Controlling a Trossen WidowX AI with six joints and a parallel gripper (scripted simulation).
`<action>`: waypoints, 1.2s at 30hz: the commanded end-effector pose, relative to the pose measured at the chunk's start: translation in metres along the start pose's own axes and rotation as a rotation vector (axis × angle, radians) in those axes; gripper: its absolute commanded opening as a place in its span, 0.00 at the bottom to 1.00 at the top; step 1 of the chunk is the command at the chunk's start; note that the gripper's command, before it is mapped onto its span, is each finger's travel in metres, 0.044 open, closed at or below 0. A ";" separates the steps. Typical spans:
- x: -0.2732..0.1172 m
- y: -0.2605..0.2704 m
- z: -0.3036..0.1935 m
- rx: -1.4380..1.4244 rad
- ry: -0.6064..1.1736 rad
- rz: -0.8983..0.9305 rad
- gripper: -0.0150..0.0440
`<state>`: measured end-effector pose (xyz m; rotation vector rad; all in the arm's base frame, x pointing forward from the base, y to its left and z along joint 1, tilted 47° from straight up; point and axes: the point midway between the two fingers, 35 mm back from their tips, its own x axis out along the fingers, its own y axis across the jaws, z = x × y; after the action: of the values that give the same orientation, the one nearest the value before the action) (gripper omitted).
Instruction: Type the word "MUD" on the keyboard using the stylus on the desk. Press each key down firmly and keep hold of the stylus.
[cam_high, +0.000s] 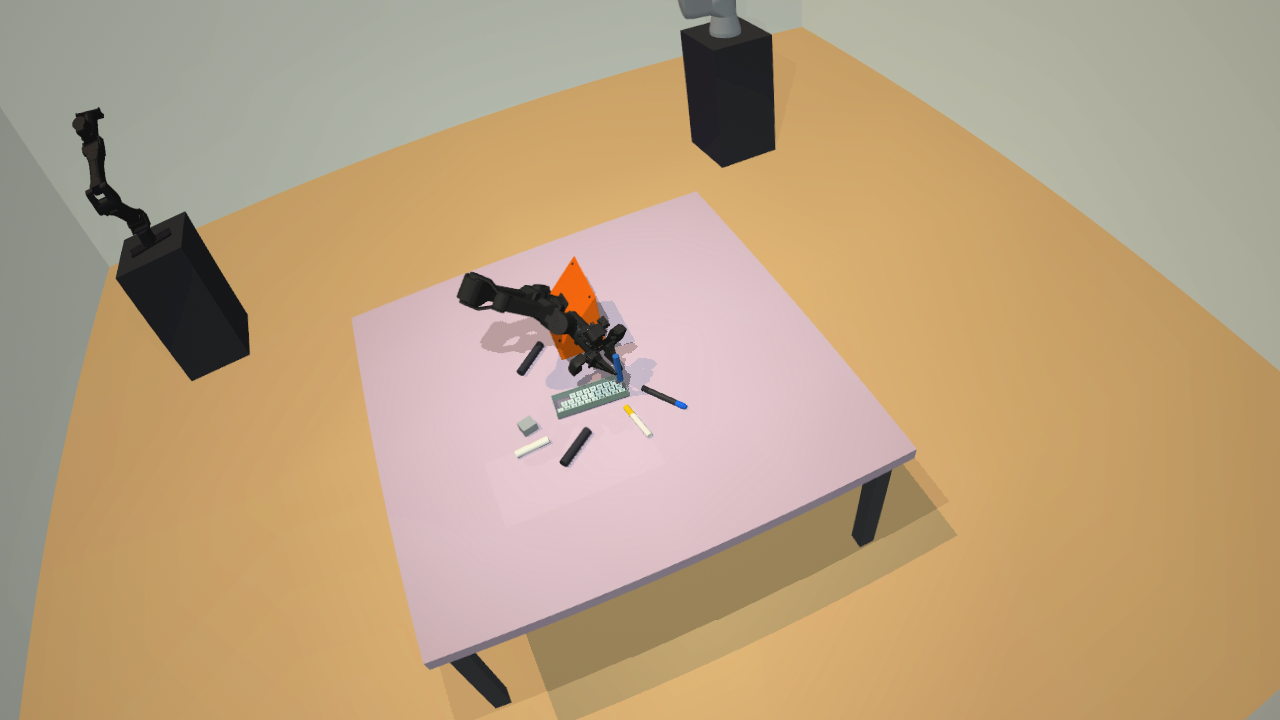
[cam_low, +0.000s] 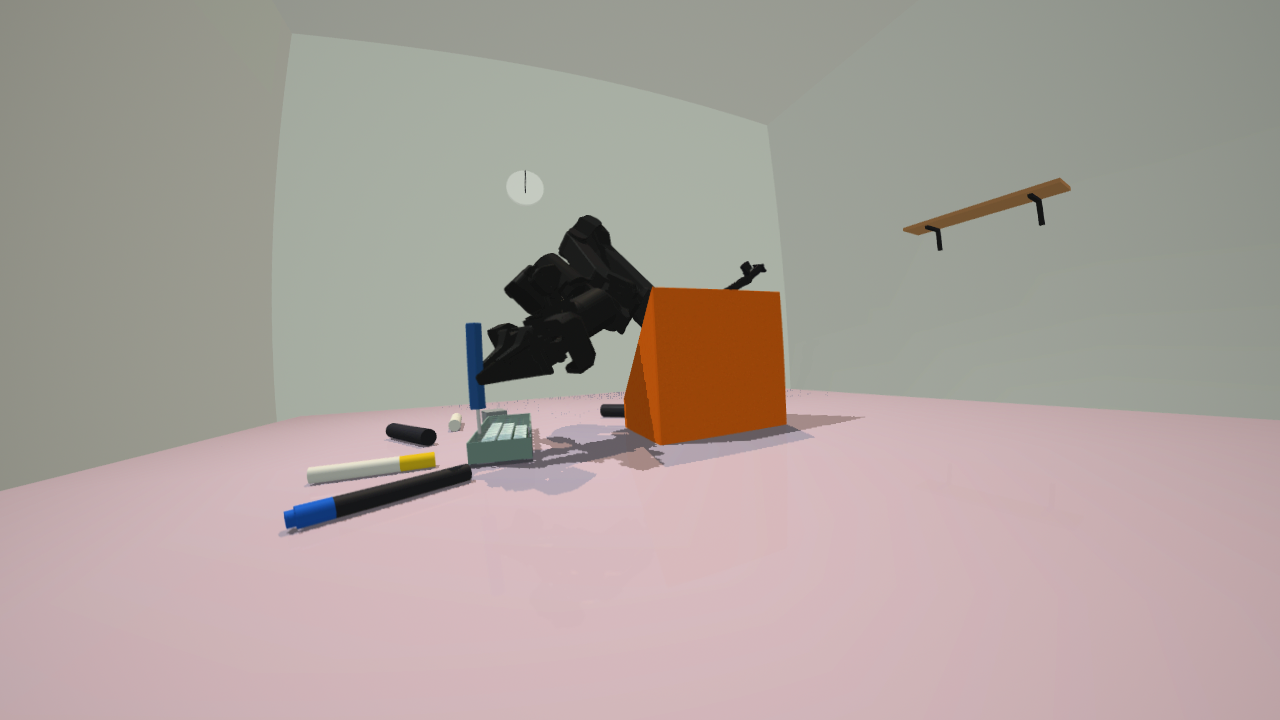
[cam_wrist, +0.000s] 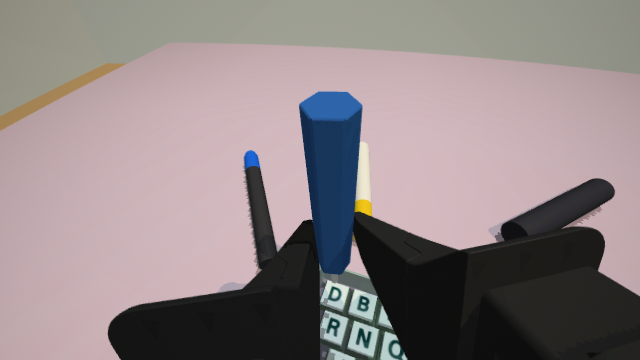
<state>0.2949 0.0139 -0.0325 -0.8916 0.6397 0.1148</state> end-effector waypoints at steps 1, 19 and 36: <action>0.000 0.001 -0.001 -0.006 -0.003 0.003 0.25; 0.002 0.000 -0.010 -0.006 -0.002 0.003 0.39; 0.006 0.001 -0.018 -0.007 -0.002 0.003 0.39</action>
<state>0.2913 0.0006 -0.0439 -0.8930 0.6414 0.1162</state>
